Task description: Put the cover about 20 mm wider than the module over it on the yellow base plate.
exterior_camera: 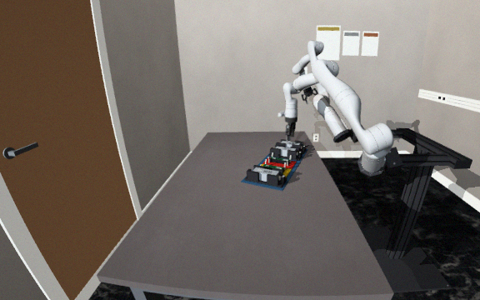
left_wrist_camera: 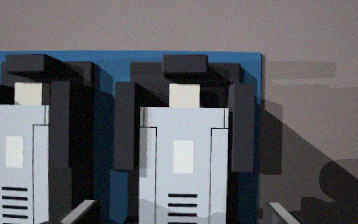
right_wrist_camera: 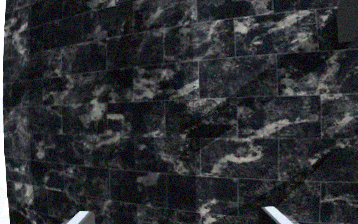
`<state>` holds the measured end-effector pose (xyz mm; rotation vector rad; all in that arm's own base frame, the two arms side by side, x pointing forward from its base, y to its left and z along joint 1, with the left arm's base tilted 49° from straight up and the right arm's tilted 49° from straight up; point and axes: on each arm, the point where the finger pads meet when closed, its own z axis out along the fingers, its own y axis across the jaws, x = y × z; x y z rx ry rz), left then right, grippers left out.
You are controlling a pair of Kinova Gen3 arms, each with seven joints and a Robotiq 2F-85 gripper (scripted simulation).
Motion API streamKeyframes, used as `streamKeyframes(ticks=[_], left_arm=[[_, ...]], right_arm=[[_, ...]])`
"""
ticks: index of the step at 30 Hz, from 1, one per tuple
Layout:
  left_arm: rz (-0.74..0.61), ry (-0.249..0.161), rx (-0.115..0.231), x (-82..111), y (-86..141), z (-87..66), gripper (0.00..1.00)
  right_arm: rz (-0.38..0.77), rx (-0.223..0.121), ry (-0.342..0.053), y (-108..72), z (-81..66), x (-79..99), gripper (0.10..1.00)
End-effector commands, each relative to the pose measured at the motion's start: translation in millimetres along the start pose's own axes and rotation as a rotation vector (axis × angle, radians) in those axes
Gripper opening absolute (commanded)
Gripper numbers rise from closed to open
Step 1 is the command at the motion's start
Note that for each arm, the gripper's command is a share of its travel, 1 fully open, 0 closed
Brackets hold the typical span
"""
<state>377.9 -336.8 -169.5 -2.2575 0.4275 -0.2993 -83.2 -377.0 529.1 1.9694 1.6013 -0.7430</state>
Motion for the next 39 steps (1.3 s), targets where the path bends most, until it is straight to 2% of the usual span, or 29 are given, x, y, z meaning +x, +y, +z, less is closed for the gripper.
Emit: streamKeyframes(ticks=[1,8,33,39], left_arm=[[0.002,0.001,-0.002,0.4,0.7,1.2,0.999],[0.006,-0.001,-0.002,0.0,1.1,7.9,0.999],[0.001,0.002,-0.002,1.3,1.2,5.4,0.999],[0.004,0.0,-0.002,-0.6,1.0,9.1,0.999]], right_arm=[[0.001,0.0,-0.001,-0.4,-0.4,-0.3,0.999],[0.001,0.0,-0.001,-0.4,-0.4,-0.3,0.999],[0.001,0.0,-0.001,-0.4,-0.4,-0.3,0.999],[0.001,0.0,-0.001,-0.4,-0.4,-0.3,0.999]])
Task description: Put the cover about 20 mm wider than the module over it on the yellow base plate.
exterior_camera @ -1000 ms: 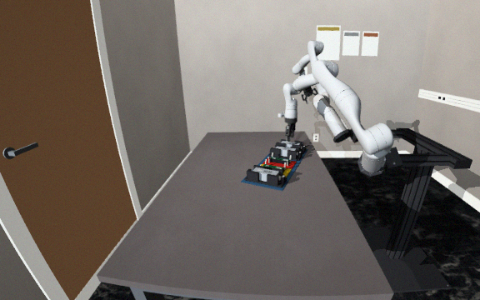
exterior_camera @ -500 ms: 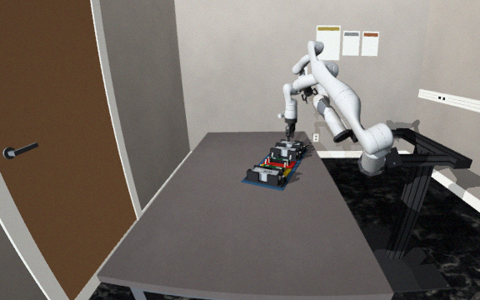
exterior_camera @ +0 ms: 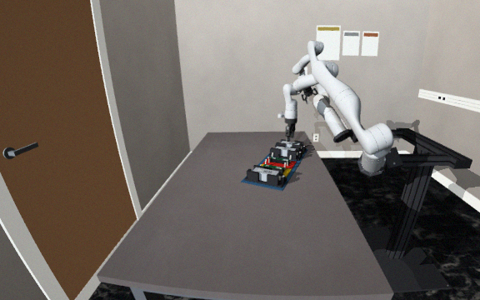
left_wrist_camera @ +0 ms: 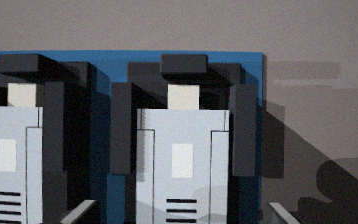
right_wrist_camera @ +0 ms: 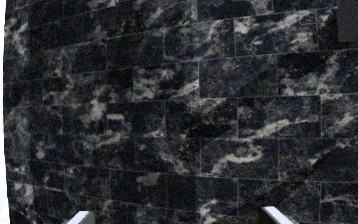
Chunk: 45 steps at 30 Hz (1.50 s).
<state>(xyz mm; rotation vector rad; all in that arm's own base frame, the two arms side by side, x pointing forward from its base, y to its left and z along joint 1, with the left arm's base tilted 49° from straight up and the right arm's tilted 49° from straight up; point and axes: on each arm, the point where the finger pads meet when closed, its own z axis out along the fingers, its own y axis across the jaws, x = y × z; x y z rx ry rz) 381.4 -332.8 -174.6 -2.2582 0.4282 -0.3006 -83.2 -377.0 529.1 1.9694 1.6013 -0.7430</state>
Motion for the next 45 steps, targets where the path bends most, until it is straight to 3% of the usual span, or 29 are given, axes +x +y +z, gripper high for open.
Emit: streamKeyframes(ticks=[1,11,20,45], left_arm=[[0.005,-0.002,-0.001,-2.1,0.4,2.5,0.999],[0.001,0.001,-0.001,-0.7,0.1,2.0,0.999],[0.006,-0.002,-0.001,-1.2,0.5,10.7,0.999],[0.001,0.001,-0.001,0.0,0.5,8.4,0.999]], right_arm=[[0.001,0.0,-0.001,-0.4,-0.4,-0.3,0.999],[0.001,0.0,-0.001,-0.4,-0.4,-0.3,0.999],[0.001,0.0,-0.001,-0.4,-0.4,-0.3,0.999],[0.001,0.0,-0.001,-0.4,-0.4,-0.3,0.999]])
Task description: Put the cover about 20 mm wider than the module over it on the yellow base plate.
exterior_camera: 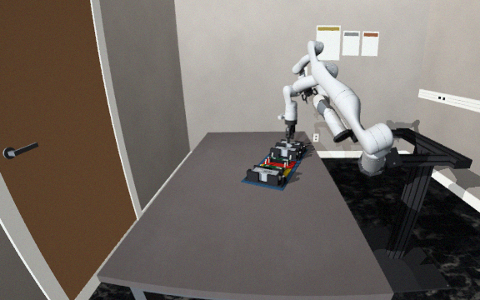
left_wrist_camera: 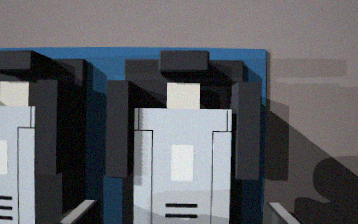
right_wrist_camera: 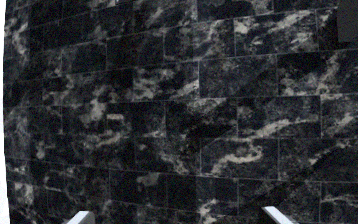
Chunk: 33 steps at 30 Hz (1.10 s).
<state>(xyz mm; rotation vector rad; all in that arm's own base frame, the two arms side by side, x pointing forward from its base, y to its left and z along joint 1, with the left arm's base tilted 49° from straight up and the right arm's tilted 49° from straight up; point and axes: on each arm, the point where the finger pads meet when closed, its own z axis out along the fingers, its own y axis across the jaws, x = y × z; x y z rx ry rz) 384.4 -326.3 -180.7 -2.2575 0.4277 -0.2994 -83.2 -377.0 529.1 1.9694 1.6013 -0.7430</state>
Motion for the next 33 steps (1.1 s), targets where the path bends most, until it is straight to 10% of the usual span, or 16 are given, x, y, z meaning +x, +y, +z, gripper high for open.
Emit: streamKeyframes(ticks=[1,33], left_arm=[[0.001,0.001,-0.002,0.0,0.5,-0.5,0.999],[0.006,-0.001,-0.002,-0.9,0.5,11.2,0.999]], right_arm=[[0.001,0.0,-0.001,-0.4,-0.4,-0.3,0.999],[0.001,0.0,-0.001,-0.4,-0.4,-0.3,0.999]])
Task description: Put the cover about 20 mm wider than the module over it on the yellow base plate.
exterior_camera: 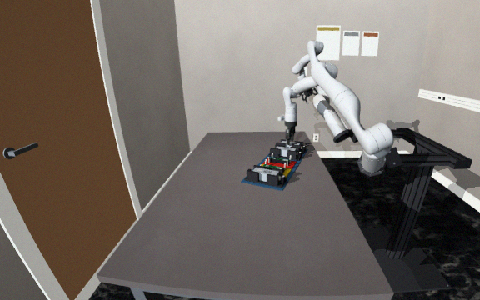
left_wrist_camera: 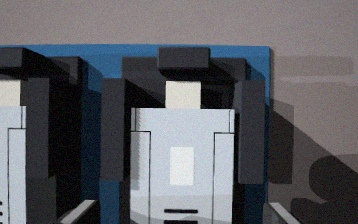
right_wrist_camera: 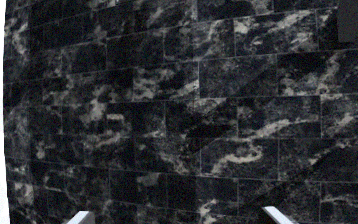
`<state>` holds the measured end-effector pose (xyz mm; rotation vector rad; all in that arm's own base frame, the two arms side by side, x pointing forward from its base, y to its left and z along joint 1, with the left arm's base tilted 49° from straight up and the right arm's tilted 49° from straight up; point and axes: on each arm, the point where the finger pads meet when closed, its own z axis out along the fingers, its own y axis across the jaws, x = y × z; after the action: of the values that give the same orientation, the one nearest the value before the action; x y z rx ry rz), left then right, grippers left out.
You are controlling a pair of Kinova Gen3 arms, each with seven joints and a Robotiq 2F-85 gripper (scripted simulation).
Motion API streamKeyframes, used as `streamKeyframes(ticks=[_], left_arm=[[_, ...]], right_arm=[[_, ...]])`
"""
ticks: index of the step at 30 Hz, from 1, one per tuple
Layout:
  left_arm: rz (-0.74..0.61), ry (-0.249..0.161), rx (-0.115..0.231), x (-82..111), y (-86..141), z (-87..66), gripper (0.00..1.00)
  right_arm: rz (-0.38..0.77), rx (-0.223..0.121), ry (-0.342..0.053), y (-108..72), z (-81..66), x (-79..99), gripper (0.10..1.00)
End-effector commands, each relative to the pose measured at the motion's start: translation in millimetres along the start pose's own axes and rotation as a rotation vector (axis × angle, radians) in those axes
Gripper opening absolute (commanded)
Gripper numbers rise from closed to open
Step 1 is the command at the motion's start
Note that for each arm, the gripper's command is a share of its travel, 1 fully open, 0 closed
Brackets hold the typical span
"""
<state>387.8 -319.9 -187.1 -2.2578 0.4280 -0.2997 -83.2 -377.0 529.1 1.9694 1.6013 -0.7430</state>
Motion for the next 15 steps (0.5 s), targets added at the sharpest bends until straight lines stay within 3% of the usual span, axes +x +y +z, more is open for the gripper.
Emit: streamKeyframes(ticks=[1,15], left_arm=[[0.001,0.002,-0.002,0.4,0.5,-1.4,0.999],[0.006,-0.002,-0.001,-1.0,0.4,1.5,0.999]], right_arm=[[0.001,0.0,-0.001,-0.4,-0.4,-0.3,0.999],[0.001,0.0,-0.001,-0.4,-0.4,-0.3,0.999]])
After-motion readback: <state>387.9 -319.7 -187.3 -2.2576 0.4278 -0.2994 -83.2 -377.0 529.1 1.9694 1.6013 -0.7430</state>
